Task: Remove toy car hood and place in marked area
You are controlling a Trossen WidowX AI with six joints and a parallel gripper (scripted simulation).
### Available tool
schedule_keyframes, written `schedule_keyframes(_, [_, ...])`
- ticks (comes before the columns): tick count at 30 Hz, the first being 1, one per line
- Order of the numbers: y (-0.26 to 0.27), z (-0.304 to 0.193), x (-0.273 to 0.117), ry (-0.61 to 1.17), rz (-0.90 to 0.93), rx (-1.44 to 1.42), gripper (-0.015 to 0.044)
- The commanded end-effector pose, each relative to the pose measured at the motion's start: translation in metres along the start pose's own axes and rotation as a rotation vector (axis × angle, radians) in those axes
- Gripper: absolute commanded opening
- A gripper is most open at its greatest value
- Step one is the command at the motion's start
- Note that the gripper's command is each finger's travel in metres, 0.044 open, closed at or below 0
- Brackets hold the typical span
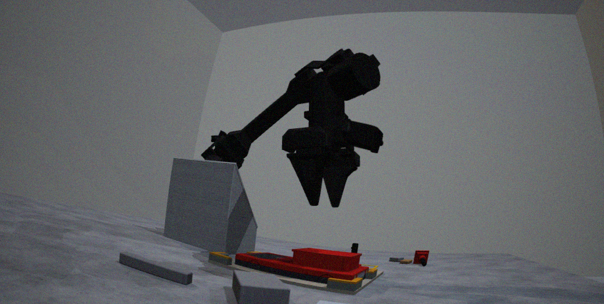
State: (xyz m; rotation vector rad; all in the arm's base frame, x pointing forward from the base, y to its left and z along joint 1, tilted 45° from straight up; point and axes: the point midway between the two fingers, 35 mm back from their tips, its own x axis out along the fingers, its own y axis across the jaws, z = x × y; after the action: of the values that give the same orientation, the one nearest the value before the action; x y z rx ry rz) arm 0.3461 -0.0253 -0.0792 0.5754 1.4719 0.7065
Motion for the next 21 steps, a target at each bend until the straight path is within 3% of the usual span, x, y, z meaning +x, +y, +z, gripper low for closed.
schedule_keyframes(1, [0.026, 0.003, 0.02, 0.078, -0.045, 0.0, 0.044])
schedule_keyframes(21, [0.027, 0.003, 0.031, 0.082, -0.048, 0.0, 0.044])
